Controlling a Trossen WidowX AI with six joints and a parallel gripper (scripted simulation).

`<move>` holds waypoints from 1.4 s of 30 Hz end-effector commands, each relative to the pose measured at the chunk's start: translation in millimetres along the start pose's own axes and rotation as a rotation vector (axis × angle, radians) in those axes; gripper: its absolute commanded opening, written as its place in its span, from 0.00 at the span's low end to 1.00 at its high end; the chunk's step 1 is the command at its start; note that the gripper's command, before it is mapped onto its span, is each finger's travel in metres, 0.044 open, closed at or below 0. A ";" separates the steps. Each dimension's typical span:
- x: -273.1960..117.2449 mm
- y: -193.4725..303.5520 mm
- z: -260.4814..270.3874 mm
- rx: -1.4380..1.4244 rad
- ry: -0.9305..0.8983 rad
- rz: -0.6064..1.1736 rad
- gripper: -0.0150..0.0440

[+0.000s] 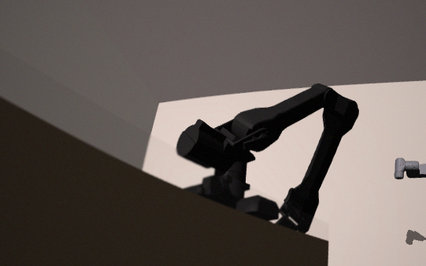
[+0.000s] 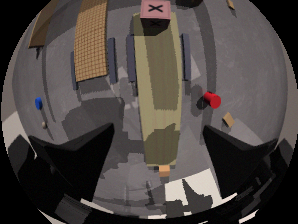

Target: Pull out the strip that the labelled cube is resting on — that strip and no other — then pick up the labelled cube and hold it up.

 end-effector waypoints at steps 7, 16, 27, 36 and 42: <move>-4.2 -35.6 6.4 0.006 0.004 -0.001 1.00; -8.2 -66.3 12.3 0.004 0.003 -0.002 1.00; -12.6 -104.0 18.2 0.003 0.003 -0.004 1.00; -11.9 -122.3 19.6 0.002 0.003 -0.005 0.87; -2.0 -122.8 19.7 0.002 0.003 -0.005 0.68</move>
Point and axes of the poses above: the point midway between the two fingers, 35 mm back from their tips, its own x axis out along the fingers, its own z axis across the jaws, y = z × x, the point moved 4 cm from there along -x, back along the fingers, and after that the axes turned 5 degrees about x, right-handed, at the moved point
